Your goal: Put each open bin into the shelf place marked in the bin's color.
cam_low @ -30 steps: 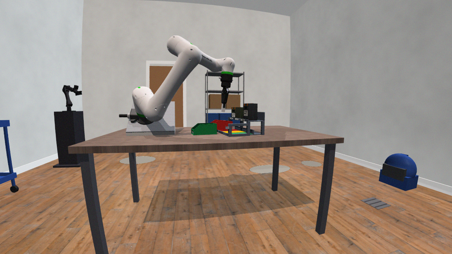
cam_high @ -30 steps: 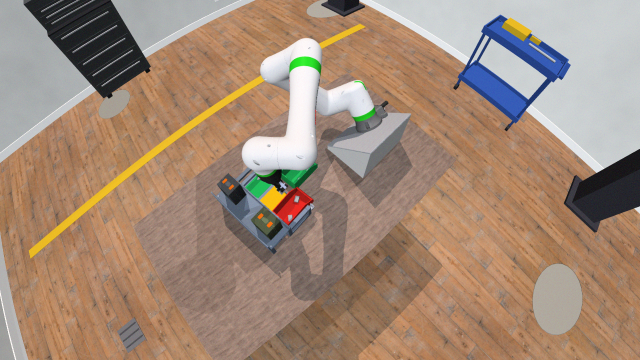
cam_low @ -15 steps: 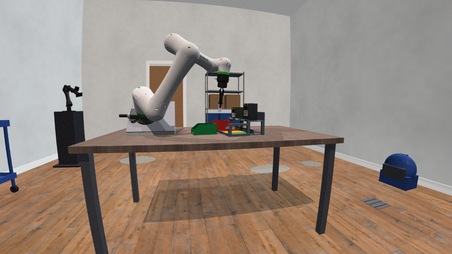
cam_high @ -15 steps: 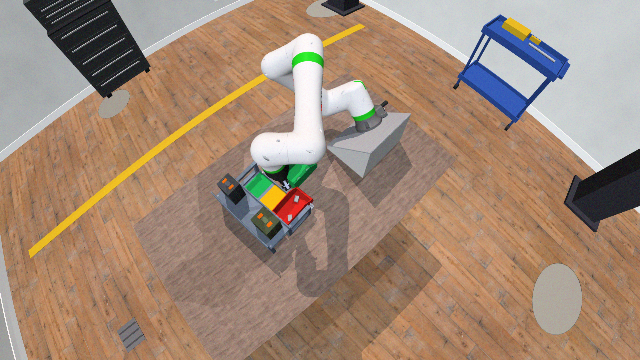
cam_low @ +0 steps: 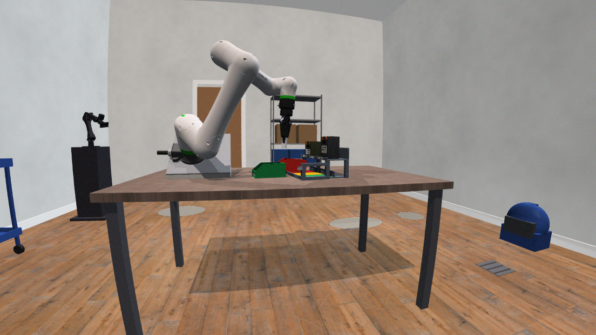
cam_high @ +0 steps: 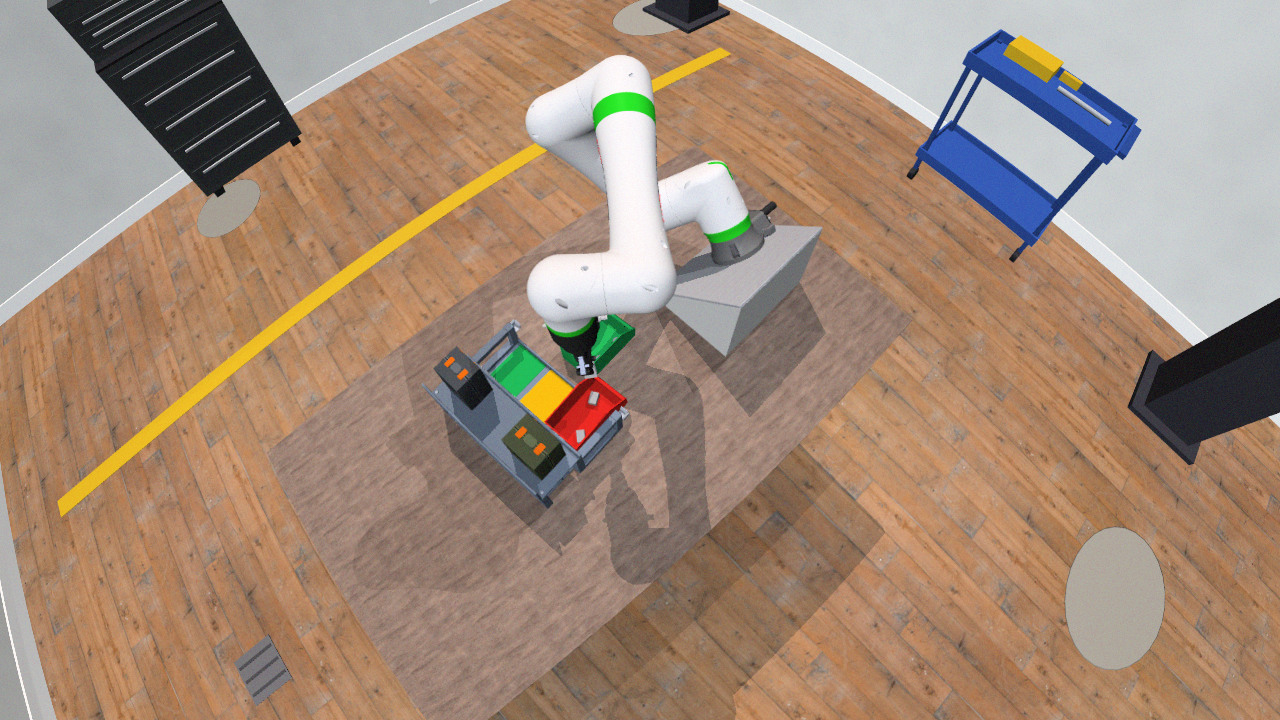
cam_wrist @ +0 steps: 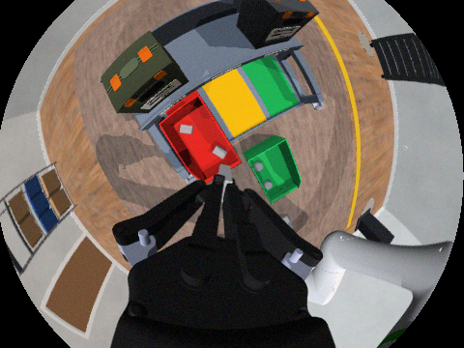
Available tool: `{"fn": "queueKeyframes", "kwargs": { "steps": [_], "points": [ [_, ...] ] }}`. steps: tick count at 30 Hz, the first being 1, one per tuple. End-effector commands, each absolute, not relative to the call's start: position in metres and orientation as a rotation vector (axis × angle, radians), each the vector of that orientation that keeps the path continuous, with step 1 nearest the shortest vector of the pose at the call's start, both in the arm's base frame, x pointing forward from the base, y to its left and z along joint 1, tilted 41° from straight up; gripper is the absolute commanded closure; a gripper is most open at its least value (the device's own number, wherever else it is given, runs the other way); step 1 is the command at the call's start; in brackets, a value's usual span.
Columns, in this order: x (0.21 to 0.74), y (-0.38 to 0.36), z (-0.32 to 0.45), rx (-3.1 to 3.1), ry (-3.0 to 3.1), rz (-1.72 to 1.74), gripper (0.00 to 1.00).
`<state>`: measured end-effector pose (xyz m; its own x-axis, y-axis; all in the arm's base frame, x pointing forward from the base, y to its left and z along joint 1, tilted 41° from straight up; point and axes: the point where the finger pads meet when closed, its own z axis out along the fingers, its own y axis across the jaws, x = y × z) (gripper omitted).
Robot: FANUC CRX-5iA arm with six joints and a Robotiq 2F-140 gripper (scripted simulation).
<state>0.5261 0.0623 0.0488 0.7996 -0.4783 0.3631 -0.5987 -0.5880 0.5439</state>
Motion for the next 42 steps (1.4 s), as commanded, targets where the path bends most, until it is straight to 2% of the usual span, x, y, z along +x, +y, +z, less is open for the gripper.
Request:
{"fn": "queueKeyframes", "kwargs": {
  "steps": [1,21,42],
  "points": [
    [0.513,0.064,0.045,2.253,-0.974,0.337,1.00],
    [0.465,0.060,0.028,1.965,-1.600,0.610,1.00],
    [0.456,0.059,0.026,1.903,-1.700,0.652,1.00]
  ]
}}
